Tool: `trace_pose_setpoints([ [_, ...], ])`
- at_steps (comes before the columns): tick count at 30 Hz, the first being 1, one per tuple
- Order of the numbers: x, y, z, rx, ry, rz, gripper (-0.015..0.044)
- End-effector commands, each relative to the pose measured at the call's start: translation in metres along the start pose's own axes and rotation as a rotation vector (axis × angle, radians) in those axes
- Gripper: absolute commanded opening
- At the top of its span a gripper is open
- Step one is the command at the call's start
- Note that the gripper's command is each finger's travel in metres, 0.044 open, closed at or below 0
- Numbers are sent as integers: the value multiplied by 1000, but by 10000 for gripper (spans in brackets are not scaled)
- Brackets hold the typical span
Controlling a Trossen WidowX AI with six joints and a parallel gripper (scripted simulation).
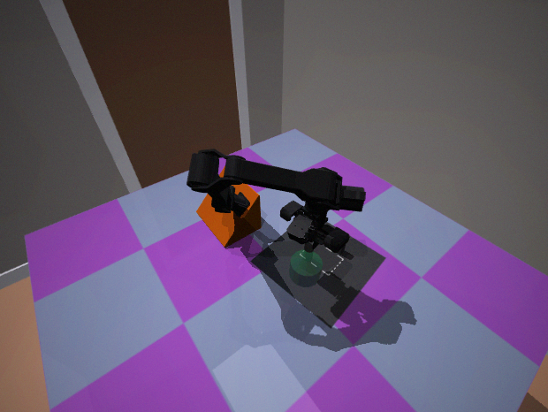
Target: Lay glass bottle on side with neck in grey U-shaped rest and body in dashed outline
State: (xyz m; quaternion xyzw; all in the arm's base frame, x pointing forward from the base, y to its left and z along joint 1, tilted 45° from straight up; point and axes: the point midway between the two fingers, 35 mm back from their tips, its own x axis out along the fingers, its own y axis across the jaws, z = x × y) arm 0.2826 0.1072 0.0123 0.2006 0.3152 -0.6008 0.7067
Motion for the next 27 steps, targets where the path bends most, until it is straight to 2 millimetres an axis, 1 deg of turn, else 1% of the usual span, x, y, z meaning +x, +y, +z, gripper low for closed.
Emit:
trace_pose_setpoints([
  [1,-3,0,-9,-1,10,1,114],
  [27,-6,0,-24,3,-50,-3,114],
])
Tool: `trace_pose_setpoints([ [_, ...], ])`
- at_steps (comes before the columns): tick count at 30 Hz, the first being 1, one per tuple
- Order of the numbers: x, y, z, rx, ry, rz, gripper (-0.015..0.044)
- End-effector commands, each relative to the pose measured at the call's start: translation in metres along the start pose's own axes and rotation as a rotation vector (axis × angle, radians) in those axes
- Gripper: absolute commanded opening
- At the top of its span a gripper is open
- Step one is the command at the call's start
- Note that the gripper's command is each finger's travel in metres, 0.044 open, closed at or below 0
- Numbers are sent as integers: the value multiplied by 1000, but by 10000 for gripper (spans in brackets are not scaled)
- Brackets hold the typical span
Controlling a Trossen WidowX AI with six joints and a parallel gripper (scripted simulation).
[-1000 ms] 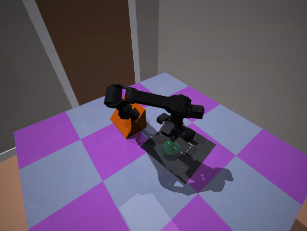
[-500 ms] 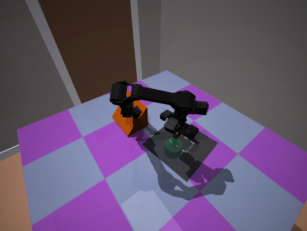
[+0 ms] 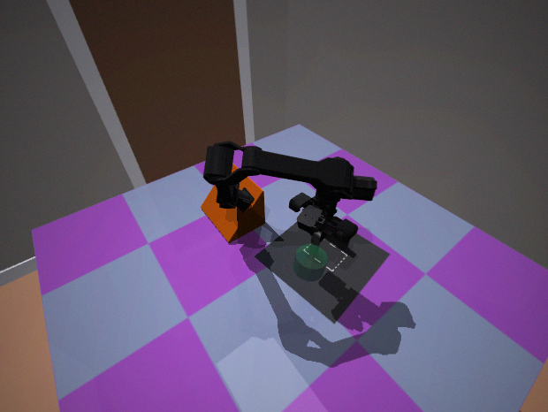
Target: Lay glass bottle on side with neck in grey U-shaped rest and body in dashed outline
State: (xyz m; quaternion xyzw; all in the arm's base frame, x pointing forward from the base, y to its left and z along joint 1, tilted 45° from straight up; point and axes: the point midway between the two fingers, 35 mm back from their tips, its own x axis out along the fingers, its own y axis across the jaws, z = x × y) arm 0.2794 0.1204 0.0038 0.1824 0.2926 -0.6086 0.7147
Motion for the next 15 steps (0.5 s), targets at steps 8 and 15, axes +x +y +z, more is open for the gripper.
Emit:
trace_pose_setpoints([
  [8,-4,-1,-14,0,-6,0,114],
  [15,-4,-1,-18,0,-21,0,114],
])
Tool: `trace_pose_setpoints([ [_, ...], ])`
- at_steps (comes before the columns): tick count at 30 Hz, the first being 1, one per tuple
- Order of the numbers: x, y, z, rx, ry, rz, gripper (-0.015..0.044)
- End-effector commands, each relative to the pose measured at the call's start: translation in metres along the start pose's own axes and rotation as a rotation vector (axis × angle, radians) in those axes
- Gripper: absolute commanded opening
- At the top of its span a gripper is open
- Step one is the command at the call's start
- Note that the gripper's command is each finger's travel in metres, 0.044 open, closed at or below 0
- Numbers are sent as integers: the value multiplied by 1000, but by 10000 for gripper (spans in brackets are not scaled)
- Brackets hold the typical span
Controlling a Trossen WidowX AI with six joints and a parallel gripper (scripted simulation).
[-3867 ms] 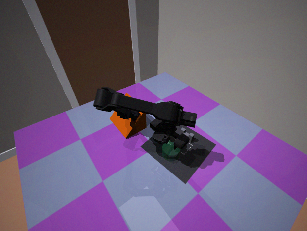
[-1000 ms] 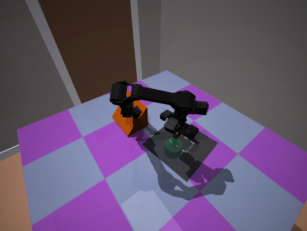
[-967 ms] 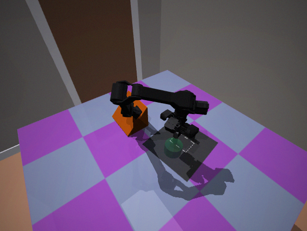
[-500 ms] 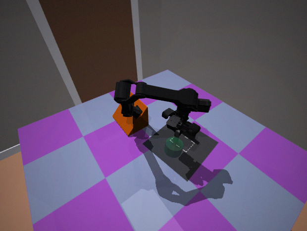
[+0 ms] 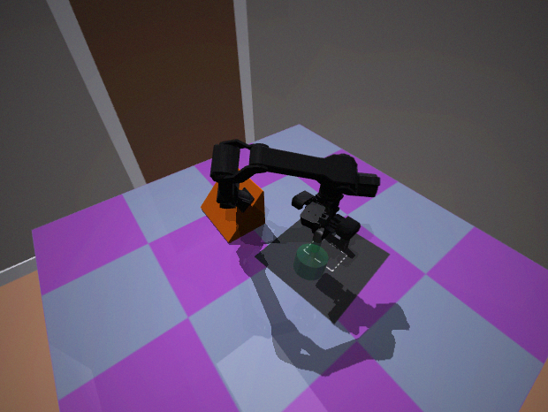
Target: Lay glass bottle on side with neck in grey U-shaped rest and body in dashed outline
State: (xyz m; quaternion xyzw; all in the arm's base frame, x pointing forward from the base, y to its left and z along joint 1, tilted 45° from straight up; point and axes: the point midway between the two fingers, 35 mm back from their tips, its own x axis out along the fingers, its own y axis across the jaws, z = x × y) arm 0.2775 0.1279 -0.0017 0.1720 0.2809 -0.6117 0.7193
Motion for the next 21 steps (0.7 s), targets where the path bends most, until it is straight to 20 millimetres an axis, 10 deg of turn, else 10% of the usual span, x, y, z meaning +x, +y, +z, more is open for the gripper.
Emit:
trace_pose_setpoints([
  [1,-3,-1,-9,0,10,0,114],
  [21,-5,-1,-23,-2,-33,0,114],
])
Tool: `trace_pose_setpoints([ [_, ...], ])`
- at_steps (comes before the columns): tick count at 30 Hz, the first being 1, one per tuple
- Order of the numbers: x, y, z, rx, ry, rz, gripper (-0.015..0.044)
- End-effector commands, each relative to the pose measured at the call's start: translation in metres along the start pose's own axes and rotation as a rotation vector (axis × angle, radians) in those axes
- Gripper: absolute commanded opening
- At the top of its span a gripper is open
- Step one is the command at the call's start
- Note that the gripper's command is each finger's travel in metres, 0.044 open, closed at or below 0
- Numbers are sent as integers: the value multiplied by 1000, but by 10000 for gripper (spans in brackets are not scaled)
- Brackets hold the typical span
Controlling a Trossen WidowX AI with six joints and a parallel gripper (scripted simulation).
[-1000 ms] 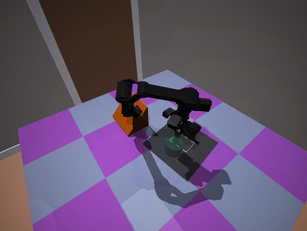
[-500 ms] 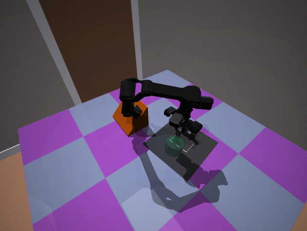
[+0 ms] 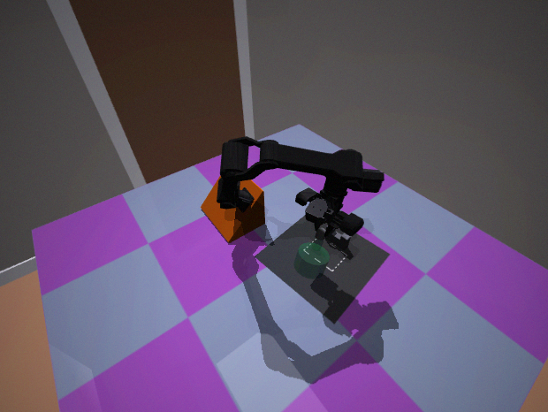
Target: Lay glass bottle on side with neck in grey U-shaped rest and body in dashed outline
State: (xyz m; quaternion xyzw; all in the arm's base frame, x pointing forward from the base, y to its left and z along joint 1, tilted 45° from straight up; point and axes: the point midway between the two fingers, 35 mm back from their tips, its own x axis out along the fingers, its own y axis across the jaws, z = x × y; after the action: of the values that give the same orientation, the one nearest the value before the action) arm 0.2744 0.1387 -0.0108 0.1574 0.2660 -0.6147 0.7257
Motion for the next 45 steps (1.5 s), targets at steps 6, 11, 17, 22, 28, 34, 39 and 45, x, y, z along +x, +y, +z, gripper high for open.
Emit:
trace_pose_setpoints([
  [6,-3,-1,-14,0,-1,0,114],
  [11,-3,-1,-18,-1,-10,1,114],
  [17,-4,-1,-23,-3,-21,1,114],
  [22,-4,-1,-28,-5,-30,3,114],
  [28,-5,-1,-35,-8,-41,4,114],
  [34,-5,-1,-41,-12,-52,7,114],
  [39,-4,-1,-47,-15,-61,10,114],
  [45,-4,-1,-55,-19,-71,14,114],
])
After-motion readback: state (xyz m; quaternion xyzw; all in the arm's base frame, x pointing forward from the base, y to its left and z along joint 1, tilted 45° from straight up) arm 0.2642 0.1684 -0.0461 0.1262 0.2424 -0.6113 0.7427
